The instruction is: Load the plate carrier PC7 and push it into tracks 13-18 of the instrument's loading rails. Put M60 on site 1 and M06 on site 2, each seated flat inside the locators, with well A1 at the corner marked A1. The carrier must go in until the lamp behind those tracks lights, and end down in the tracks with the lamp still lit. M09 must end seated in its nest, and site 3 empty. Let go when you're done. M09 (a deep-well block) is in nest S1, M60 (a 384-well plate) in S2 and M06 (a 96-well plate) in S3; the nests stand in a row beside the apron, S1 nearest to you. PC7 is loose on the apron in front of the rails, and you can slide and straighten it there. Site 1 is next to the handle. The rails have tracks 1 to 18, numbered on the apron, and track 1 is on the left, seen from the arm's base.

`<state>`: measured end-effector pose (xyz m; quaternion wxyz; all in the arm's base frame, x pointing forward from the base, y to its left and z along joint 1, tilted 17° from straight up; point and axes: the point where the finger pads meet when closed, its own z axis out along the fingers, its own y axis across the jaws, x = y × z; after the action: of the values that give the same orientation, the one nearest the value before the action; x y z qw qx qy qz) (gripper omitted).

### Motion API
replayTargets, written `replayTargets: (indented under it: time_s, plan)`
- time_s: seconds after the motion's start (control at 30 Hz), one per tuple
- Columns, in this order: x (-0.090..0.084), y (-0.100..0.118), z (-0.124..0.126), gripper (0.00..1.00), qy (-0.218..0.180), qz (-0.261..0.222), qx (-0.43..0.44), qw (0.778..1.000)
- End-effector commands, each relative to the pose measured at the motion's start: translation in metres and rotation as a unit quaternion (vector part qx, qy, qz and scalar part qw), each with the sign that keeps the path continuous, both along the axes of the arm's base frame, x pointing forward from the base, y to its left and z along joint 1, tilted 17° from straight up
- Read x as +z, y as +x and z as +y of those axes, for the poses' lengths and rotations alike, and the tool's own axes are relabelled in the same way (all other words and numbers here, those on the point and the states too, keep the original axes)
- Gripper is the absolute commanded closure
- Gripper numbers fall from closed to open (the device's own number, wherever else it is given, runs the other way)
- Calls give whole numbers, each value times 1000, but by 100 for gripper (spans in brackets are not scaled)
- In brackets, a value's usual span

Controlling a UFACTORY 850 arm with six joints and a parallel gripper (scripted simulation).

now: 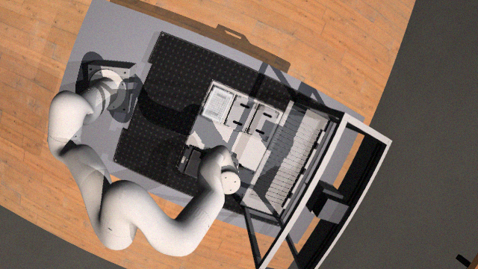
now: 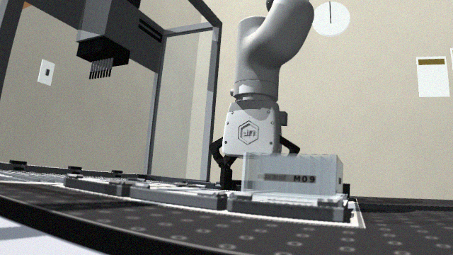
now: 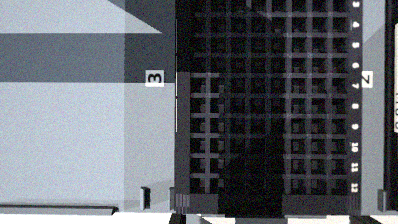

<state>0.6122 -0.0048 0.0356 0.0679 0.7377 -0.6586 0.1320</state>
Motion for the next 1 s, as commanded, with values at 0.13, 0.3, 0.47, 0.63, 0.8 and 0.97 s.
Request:
replayTargets:
  time_s: [0.13,0.3,0.47,0.63,0.8,0.97]
  plan:
    - [1,1,2,0,0,-1,0,1000]
    - [0,1,4,0,0,-1,0,1000]
    - [-1,1,7,0,0,-1,0,1000]
    - [-2,0,10,0,0,-1,0,1000]
    - [-2,0,10,0,0,-1,0,1000]
    - [2,0,11,0,0,-1,0,1000]
